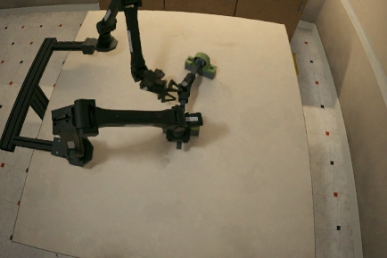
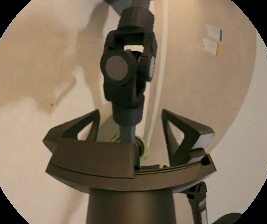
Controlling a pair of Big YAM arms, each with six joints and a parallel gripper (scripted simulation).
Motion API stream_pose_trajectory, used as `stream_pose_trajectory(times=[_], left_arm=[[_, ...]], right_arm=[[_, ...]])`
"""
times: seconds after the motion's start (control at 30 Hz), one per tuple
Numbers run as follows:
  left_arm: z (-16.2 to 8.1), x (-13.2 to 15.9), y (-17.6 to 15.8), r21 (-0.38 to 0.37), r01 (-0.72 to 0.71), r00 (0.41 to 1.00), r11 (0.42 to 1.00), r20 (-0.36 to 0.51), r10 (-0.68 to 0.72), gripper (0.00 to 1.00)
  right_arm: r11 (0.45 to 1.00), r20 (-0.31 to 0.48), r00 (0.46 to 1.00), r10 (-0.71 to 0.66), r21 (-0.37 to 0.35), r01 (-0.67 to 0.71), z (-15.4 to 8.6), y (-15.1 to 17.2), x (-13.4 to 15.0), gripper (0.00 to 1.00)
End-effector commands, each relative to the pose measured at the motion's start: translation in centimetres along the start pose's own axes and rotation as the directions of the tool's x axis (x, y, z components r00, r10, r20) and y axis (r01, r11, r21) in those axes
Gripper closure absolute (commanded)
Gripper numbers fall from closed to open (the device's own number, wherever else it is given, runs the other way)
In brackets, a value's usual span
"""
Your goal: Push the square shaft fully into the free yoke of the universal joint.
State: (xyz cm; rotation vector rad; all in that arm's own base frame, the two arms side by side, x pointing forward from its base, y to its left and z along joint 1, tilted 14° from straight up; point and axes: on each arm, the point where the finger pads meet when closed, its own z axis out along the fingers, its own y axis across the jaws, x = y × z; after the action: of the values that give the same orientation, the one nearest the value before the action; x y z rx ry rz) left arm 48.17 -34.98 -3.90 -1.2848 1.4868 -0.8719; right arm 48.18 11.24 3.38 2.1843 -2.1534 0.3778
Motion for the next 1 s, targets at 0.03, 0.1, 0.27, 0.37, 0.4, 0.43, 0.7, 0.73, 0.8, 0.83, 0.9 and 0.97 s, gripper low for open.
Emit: stream_pose_trajectory(times=[0.03,0.1,0.27,0.37,0.4,0.43,0.7,0.73,0.8,0.83,0.9,0.97], left_arm=[[-1.8,0.5,-0.3,0.009,0.022,1.0,1.0,-0.014,-0.022,0.07],[-3.2,0.4,-0.3,0.005,0.015,1.0,1.0,-0.013,-0.015,0.07],[-4.3,1.4,-0.6,0.024,0.027,1.0,0.999,-0.014,-0.027,0.07],[-3.1,0.8,-0.8,0.029,0.044,0.999,0.999,0.003,-0.044,0.07],[-2.7,0.6,-0.1,0.022,0.038,0.999,0.999,0.011,-0.038,0.07],[-2.6,0.6,-0.1,0.023,0.039,0.999,0.999,0.011,-0.039,0.07],[-2.6,0.6,0.1,0.015,0.029,1.0,0.999,0.013,-0.029,0.07],[-2.6,0.6,0.2,0.01,0.025,1.0,1.0,0.014,-0.026,0.0],[-2.7,0.8,-1.0,0.015,-0.033,0.999,0.999,0.008,0.033,0.0],[-2.8,0.9,-2.3,0.025,-0.054,0.999,0.998,0.003,0.054,0.0],[-2.7,1.6,-3.1,0.02,-0.167,0.986,0.986,-0.015,0.167,0.0],[-2.6,2.5,-4.5,0.021,-0.287,0.957,0.958,-0.048,0.288,0.0]], right_arm=[[1.0,0.008,1.0,0.007,0.024,-0.007,-1.9,-1.2,-0.8,0.53],[1.0,-0.002,1.0,0.003,0.001,-0.003,-1.1,-1.8,-0.4,0.36],[0.999,0.012,1.0,0.01,0.042,-0.01,-6.5,-2.8,-0.7,0.36],[1.0,-0.003,1.0,0.001,-0.008,-0.001,-4.5,-1.4,-0.1,0.36],[0.999,-0.01,1.0,-0.006,-0.034,0.006,-3.2,-0.9,-0.2,0.36],[0.999,-0.013,1.0,-0.009,-0.045,0.008,-2.6,-0.6,-0.1,0.36],[1.0,-0.003,1.0,0.015,-0.014,-0.015,-4.0,-0.8,0.1,0.36],[1.0,0.0,1.0,0.02,-0.007,-0.02,-4.3,-0.6,-0.5,0.36],[0.998,-0.001,0.998,0.06,0.001,-0.06,-4.1,0.3,-0.9,0.36],[0.996,0.003,0.996,0.089,0.017,-0.089,-4.6,0.5,-1.2,0.36],[0.984,0.032,0.986,0.163,0.074,-0.165,-6.5,1.2,-2.6,0.36],[0.962,0.083,0.971,0.224,0.141,-0.233,-8.9,2.5,-4.3,0.36]])
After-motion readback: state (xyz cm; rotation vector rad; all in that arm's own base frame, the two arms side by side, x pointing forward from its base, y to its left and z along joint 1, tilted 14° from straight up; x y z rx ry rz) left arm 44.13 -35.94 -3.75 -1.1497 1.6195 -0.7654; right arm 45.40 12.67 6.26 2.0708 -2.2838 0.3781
